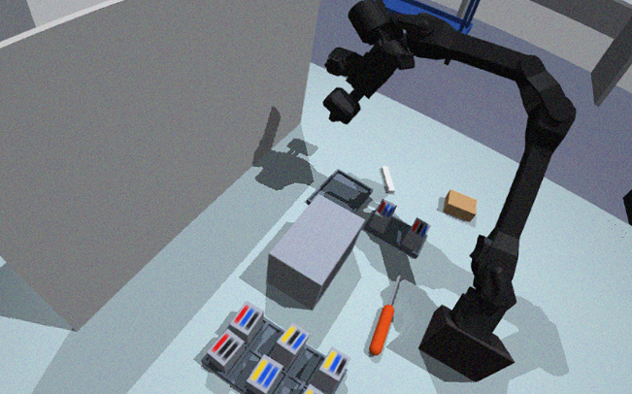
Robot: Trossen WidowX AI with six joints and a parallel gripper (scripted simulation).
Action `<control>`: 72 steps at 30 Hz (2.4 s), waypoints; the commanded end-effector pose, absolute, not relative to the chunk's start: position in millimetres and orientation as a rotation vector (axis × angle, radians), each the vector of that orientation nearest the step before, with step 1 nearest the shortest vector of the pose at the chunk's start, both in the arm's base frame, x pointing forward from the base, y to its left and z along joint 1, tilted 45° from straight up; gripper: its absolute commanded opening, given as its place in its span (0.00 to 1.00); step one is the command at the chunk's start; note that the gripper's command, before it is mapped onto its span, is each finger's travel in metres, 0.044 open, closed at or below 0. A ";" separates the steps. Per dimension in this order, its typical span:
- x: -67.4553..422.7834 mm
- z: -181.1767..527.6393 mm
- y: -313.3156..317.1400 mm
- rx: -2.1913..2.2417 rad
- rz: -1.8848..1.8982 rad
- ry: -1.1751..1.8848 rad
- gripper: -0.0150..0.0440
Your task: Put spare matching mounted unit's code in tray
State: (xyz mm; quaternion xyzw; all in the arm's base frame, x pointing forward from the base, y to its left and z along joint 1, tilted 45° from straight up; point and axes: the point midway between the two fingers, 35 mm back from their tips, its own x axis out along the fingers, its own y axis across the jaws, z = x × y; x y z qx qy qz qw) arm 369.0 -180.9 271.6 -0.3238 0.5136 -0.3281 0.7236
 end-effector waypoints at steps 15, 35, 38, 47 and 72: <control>386.8 113.4 37.2 -0.551 -0.623 1.490 1.00; 386.2 112.5 38.7 -0.552 -0.626 1.492 1.00; 386.0 111.6 39.7 -0.555 -0.623 1.493 1.00; 351.6 39.4 114.4 -0.852 -0.276 1.628 1.00; 193.8 -118.3 178.7 -1.562 0.644 1.851 0.78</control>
